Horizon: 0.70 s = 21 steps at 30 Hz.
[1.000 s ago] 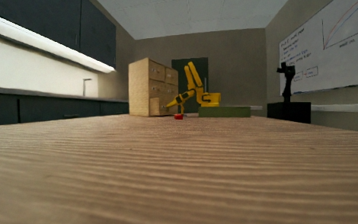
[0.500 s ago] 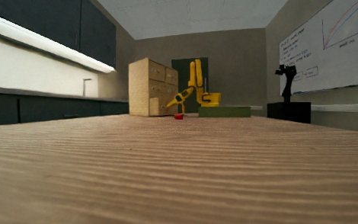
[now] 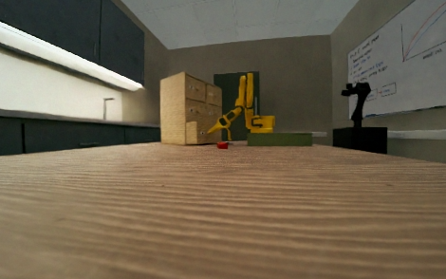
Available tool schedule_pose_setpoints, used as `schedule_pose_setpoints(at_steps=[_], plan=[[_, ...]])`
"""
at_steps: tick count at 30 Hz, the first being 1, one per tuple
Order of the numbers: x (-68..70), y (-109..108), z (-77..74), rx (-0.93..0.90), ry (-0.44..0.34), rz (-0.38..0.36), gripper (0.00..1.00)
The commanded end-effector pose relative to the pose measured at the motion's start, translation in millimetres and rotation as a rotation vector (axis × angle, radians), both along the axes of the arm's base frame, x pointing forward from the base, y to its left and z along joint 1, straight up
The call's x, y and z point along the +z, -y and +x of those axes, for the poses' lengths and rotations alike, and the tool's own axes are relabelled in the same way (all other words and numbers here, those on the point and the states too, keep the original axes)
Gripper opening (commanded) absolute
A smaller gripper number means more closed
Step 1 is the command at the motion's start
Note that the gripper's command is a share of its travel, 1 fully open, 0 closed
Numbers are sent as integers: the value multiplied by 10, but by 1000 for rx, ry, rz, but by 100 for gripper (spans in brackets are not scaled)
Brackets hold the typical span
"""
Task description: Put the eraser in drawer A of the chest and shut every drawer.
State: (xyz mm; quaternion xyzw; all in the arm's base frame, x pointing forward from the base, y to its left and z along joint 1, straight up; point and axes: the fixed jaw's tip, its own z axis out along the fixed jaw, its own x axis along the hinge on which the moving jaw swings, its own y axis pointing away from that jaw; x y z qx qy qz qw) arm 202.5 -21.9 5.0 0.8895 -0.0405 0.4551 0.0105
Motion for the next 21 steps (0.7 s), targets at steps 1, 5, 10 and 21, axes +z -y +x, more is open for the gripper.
schedule_pose_setpoints(at_steps=[1,5,10,21], plan=[[-15,-45,-32,13,-15,13,21],[-16,-58,-54,16,-43,18,21],[-48,-80,-110,21,-110,26,21],[-3,-42,-42,13,-34,12,21]])
